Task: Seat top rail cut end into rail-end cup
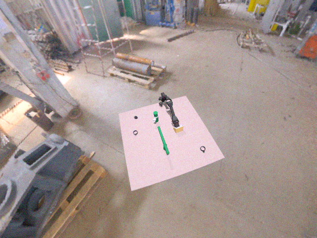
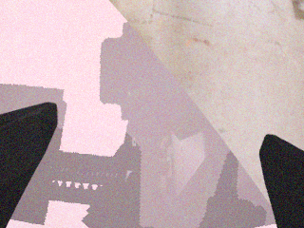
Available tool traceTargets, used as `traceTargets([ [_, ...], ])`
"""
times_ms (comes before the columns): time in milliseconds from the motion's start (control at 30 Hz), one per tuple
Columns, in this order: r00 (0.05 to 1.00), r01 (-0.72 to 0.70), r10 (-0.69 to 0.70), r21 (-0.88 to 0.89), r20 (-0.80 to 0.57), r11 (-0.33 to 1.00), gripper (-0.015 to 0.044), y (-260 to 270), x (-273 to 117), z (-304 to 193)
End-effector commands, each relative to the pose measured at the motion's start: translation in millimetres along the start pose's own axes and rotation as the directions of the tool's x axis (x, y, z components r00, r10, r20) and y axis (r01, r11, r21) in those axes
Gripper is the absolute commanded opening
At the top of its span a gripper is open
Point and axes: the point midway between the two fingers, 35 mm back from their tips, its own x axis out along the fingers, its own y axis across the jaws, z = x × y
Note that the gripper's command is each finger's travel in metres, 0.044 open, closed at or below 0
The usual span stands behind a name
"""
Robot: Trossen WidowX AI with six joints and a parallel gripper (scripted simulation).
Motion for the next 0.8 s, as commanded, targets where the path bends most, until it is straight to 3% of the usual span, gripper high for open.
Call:
traceTargets([
  [0,0.993,-0.117,0.117,0.024,0.025,0.993,0.044,67.0,1.5,30.8],
  [367,0.906,-0.422,0.424,0.063,-0.018,0.904,0.044,250.7,-30.4,71.9],
  [767,0.747,-0.642,0.631,0.018,-0.209,0.766,0.044,427.4,-133.1,52.2],
])
